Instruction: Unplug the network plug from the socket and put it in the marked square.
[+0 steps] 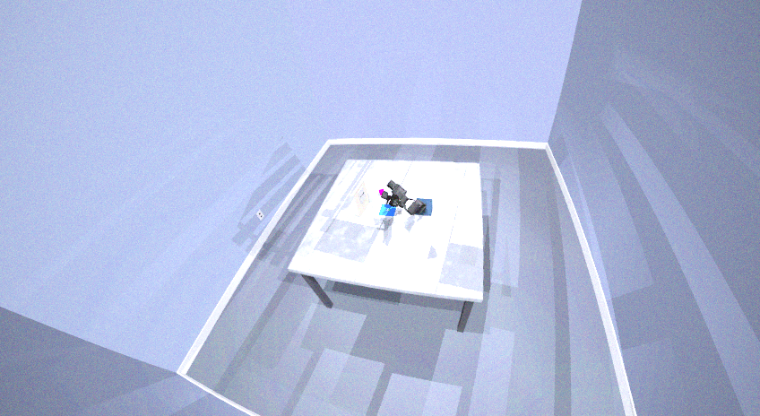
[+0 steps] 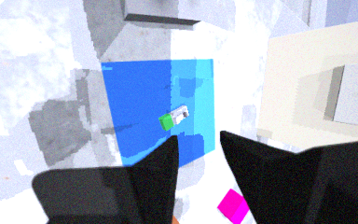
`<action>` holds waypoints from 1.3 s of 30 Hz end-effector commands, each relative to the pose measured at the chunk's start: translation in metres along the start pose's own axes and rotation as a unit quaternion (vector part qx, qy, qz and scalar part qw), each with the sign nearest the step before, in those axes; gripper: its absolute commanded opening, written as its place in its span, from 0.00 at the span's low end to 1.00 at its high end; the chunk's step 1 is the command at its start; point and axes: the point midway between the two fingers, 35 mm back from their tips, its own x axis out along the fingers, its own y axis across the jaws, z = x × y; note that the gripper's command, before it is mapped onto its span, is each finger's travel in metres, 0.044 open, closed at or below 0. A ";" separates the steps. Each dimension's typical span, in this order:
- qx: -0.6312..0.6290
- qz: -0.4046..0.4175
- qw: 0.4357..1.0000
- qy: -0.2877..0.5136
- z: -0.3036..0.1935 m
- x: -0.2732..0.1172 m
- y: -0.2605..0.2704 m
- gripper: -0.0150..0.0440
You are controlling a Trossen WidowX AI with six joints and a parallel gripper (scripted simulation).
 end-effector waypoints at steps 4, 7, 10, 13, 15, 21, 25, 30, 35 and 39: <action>-0.003 -0.001 1.000 0.000 -0.001 -0.008 -0.007 0.52; -0.003 -0.001 1.000 0.001 -0.002 -0.010 -0.009 0.52; -0.003 -0.001 1.000 0.001 -0.002 -0.013 -0.011 0.52; -0.003 0.000 1.000 0.001 -0.002 -0.016 -0.013 0.52; -0.003 0.000 1.000 0.002 -0.003 -0.018 -0.015 0.52; -0.003 0.000 1.000 0.002 -0.003 -0.024 -0.018 0.52; -0.003 0.000 1.000 0.002 -0.003 -0.028 -0.021 0.52; -0.003 0.000 1.000 0.002 -0.003 -0.033 -0.024 0.52; -0.002 0.000 1.000 0.002 -0.003 -0.039 -0.027 0.52; -0.002 0.000 1.000 0.002 -0.003 -0.043 -0.030 0.52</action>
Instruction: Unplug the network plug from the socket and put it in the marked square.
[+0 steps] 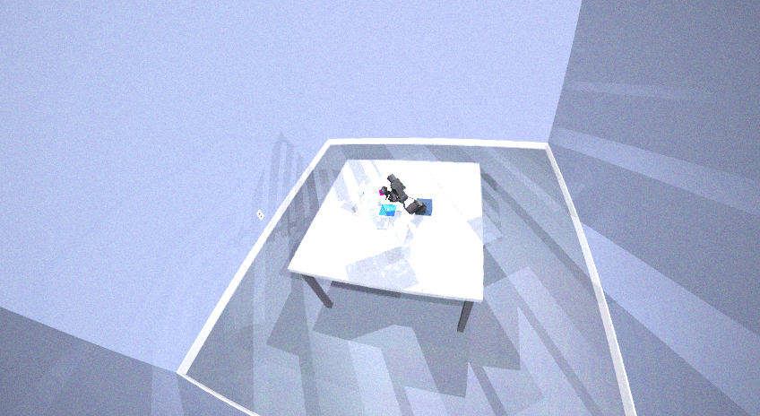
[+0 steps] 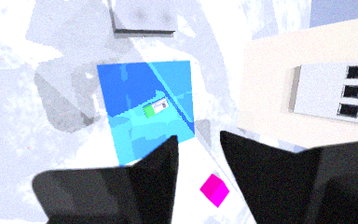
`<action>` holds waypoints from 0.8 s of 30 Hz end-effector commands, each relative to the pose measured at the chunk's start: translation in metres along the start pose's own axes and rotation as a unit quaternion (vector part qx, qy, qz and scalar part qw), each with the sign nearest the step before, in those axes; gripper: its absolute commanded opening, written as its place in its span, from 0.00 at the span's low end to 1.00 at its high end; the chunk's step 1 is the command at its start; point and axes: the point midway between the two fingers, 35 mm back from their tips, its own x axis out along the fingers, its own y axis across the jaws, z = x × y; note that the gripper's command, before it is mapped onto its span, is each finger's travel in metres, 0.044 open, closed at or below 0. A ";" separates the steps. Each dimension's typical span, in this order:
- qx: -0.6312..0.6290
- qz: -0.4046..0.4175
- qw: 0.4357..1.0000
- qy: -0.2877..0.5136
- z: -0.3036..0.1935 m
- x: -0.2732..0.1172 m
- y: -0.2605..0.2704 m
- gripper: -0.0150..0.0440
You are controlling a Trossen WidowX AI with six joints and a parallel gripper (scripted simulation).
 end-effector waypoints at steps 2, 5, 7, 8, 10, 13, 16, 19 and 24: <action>-0.002 -0.003 1.000 -0.002 0.000 -0.007 -0.005 0.52; -0.002 -0.003 1.000 -0.002 0.001 -0.011 -0.007 0.52; -0.002 -0.003 1.000 -0.002 0.001 -0.013 -0.008 0.52; -0.002 -0.003 1.000 -0.002 0.001 -0.014 -0.008 0.52; -0.002 -0.003 1.000 -0.002 0.001 -0.017 -0.010 0.52; -0.002 -0.004 1.000 -0.003 0.002 -0.020 -0.011 0.52; -0.002 -0.004 1.000 -0.003 0.002 -0.024 -0.013 0.52; -0.002 -0.005 1.000 -0.004 0.003 -0.027 -0.014 0.52; 0.000 -0.001 1.000 -0.002 0.001 -0.029 -0.017 0.52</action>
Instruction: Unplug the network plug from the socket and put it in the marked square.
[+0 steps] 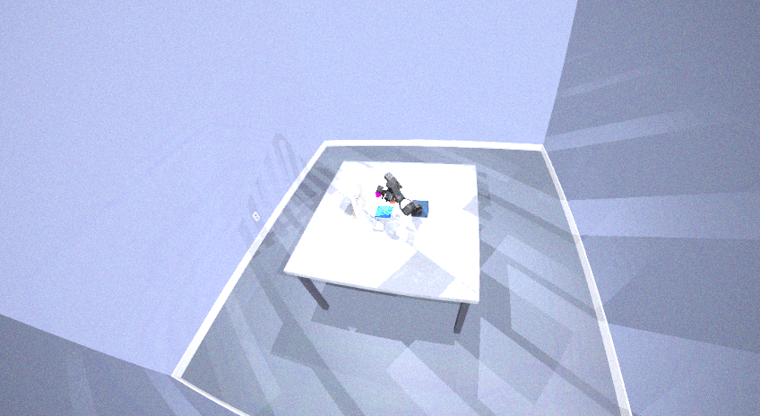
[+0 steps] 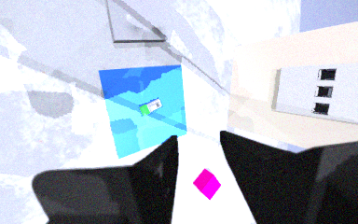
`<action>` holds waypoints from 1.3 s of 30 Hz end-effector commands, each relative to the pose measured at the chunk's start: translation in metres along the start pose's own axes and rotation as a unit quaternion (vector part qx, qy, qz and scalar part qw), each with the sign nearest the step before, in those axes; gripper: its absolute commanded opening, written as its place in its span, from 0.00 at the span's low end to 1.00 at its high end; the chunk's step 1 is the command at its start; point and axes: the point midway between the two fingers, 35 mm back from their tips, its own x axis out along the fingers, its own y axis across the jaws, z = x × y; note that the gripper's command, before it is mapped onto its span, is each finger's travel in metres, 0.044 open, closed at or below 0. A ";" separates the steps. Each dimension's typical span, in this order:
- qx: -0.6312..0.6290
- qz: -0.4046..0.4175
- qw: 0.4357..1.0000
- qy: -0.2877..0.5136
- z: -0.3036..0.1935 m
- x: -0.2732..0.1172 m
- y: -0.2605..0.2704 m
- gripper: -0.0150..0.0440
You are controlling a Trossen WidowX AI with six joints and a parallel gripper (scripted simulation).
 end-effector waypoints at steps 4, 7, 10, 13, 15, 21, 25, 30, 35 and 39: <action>-0.002 0.000 1.000 0.002 -0.002 -0.013 -0.012 0.52; -0.003 0.000 1.000 0.003 -0.002 -0.020 -0.017 0.52; -0.003 0.000 1.000 0.003 -0.002 -0.026 -0.022 0.52; -0.003 0.000 1.000 0.003 -0.002 -0.033 -0.027 0.52; -0.003 0.000 1.000 0.003 -0.003 -0.037 -0.030 0.52; -0.003 -0.001 1.000 0.003 -0.002 -0.051 -0.039 0.52; -0.003 -0.001 1.000 0.002 -0.002 -0.060 -0.045 0.52; -0.004 -0.002 1.000 0.001 -0.001 -0.072 -0.051 0.52; -0.004 -0.003 1.000 0.000 0.000 -0.084 -0.057 0.52; -0.004 -0.003 1.000 0.000 0.001 -0.088 -0.059 0.56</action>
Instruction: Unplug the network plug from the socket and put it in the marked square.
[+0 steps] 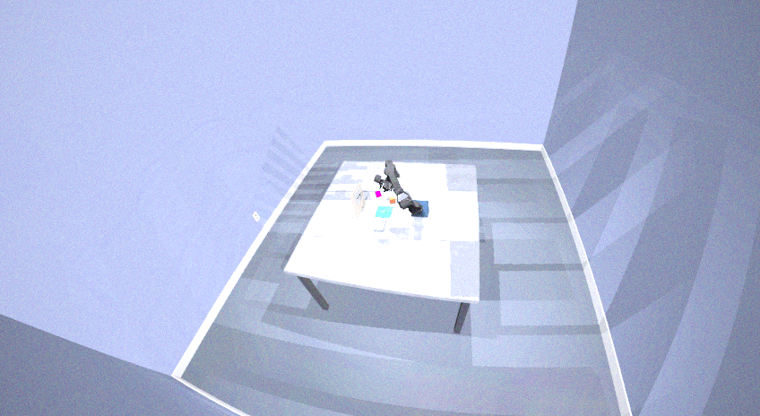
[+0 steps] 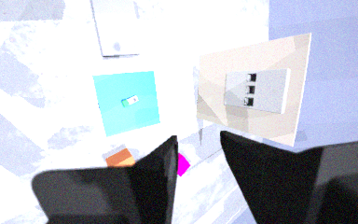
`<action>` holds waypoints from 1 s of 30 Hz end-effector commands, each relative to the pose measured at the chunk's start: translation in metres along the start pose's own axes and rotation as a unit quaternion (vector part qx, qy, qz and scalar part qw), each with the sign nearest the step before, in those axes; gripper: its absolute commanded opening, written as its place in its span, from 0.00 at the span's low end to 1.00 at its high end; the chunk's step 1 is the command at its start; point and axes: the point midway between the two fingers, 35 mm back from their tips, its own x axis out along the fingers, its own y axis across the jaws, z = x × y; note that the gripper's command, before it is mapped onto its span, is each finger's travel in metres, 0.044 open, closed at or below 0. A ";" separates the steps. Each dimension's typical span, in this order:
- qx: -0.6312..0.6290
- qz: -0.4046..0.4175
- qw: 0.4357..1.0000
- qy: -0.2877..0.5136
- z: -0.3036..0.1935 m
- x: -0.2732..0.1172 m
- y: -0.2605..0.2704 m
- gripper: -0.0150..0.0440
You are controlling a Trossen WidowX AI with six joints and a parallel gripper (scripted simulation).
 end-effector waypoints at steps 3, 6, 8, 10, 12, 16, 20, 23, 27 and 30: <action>-0.002 0.001 1.000 0.001 0.000 -0.006 -0.002 0.70; -0.002 0.001 1.000 0.001 0.000 -0.006 -0.002 0.83; -0.002 0.001 1.000 0.001 0.000 -0.006 -0.002 0.92; -0.002 0.001 1.000 0.001 0.000 -0.006 -0.002 1.00; -0.002 0.001 1.000 0.001 0.000 -0.006 -0.002 1.00; -0.002 0.001 1.000 0.001 0.000 -0.006 -0.002 1.00; -0.002 0.001 1.000 0.001 0.000 -0.006 -0.002 1.00; -0.002 0.001 1.000 0.001 0.000 -0.006 -0.002 1.00; -0.002 0.001 1.000 0.001 0.000 -0.006 -0.002 1.00; -0.002 0.001 1.000 0.001 0.000 -0.006 -0.002 1.00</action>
